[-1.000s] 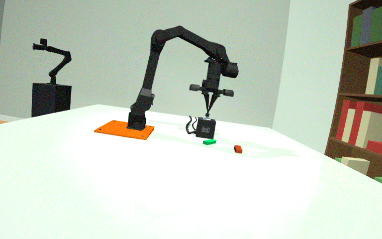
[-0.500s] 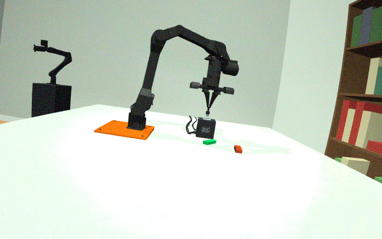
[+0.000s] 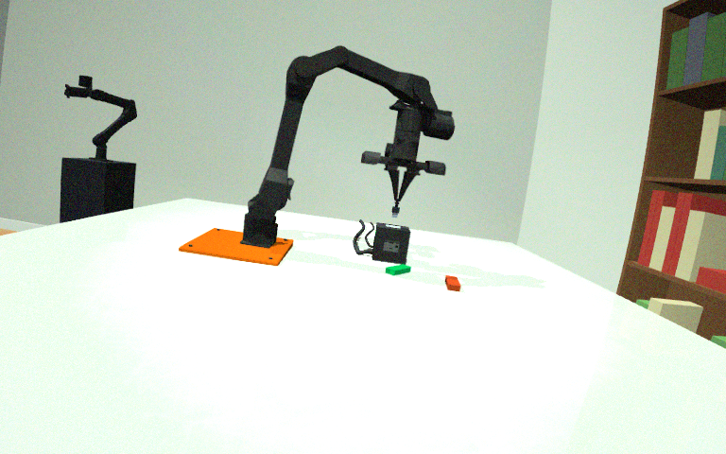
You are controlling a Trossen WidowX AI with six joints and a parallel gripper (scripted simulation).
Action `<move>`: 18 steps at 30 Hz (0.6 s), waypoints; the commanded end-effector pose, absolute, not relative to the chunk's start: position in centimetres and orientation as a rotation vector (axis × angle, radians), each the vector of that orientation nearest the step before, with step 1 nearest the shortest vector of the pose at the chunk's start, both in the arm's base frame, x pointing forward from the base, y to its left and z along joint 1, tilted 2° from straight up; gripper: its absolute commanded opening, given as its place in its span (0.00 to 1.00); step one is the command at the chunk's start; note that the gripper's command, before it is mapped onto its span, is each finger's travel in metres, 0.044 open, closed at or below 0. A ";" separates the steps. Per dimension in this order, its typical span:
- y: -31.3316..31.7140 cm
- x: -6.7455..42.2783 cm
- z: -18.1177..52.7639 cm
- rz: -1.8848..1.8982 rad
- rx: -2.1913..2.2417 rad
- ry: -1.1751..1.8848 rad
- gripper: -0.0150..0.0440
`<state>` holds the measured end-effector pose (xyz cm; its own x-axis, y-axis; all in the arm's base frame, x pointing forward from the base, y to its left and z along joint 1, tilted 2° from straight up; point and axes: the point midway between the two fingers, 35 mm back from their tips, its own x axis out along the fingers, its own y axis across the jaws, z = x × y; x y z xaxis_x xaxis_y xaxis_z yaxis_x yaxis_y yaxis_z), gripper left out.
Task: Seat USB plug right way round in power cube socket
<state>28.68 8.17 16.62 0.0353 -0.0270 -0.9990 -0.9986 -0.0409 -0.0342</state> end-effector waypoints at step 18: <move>8.2 28.7 16.6 0.880 -0.949 1.355 0.25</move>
